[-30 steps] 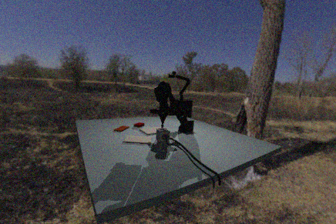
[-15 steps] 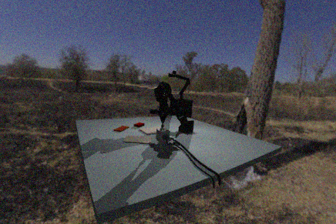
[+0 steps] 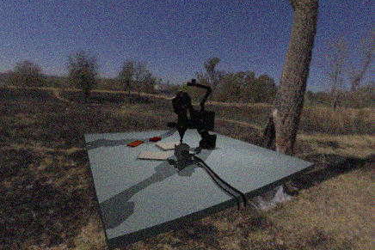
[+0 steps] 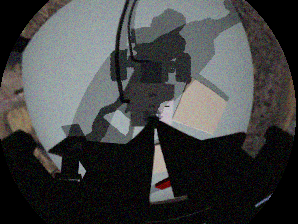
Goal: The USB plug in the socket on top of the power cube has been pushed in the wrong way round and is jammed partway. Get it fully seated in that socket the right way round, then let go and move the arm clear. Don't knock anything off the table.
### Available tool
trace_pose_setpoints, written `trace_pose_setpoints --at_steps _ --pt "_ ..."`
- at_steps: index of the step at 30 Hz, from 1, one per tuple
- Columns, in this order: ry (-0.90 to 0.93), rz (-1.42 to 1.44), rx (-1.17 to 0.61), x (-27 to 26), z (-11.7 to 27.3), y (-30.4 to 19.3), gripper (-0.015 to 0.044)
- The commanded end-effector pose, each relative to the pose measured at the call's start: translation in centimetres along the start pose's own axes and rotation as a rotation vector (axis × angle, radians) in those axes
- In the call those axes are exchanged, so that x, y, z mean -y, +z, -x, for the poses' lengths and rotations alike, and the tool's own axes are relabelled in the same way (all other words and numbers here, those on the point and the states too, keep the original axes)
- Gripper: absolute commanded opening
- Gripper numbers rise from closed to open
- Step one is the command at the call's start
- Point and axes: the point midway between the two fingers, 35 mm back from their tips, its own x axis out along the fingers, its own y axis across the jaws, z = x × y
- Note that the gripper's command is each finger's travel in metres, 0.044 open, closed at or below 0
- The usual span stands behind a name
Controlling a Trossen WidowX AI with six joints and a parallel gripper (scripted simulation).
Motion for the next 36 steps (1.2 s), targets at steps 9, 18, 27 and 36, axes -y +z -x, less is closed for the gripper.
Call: trace_pose_setpoints --at_steps 9,18,27,36 --pt "0.000 0.002 0.005 0.01 -0.06 -0.02 0.0000" --pt "0.000 0.002 0.005 0.01 -0.17 -0.02 0.0000" --pt "0.000 0.002 0.005 0.01 -0.28 -0.03 0.0000" --pt "0.000 0.002 0.005 0.01 -0.38 -0.04 0.0000"
